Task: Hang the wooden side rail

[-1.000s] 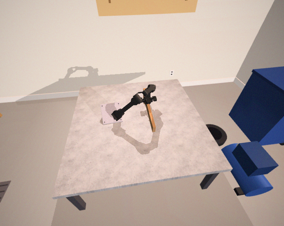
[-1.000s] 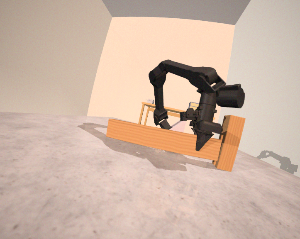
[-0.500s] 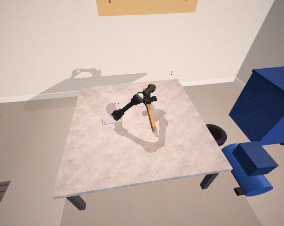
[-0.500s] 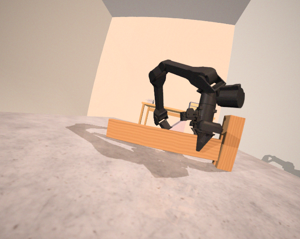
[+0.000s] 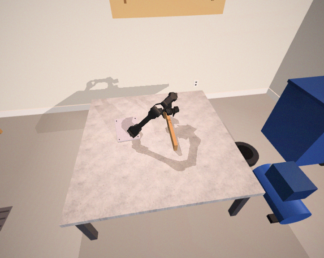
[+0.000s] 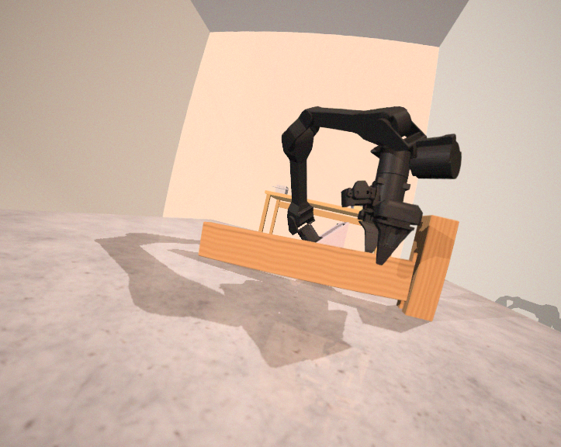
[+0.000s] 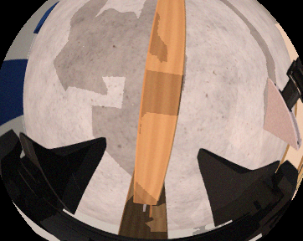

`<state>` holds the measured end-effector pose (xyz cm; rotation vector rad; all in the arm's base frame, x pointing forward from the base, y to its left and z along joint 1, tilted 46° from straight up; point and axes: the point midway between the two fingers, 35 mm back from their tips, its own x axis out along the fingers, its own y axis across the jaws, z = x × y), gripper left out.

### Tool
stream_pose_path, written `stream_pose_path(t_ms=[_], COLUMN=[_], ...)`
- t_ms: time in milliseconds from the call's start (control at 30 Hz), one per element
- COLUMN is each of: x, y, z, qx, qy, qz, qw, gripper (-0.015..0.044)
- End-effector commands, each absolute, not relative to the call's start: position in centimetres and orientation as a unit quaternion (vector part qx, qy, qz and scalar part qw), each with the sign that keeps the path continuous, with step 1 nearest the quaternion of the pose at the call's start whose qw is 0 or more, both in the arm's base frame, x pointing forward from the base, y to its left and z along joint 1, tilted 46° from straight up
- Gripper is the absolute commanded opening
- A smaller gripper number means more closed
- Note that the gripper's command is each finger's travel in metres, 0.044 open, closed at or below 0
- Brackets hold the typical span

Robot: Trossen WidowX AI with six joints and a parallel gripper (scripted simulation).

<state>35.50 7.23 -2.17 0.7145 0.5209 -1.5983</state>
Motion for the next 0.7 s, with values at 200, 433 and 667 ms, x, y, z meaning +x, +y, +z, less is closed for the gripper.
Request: stream_pose_path(t_ms=[200, 433, 667], x=[35.0, 35.3, 35.3], y=[5.3, 5.6, 5.6], z=[0.2, 0.1, 0.1], qx=[0.311, 0.316, 0.316], qy=[0.225, 0.224, 0.224], qz=[-0.695, -0.694, -0.694], qw=[0.608, 0.607, 0.607], gripper=[0.044, 0.044, 0.044])
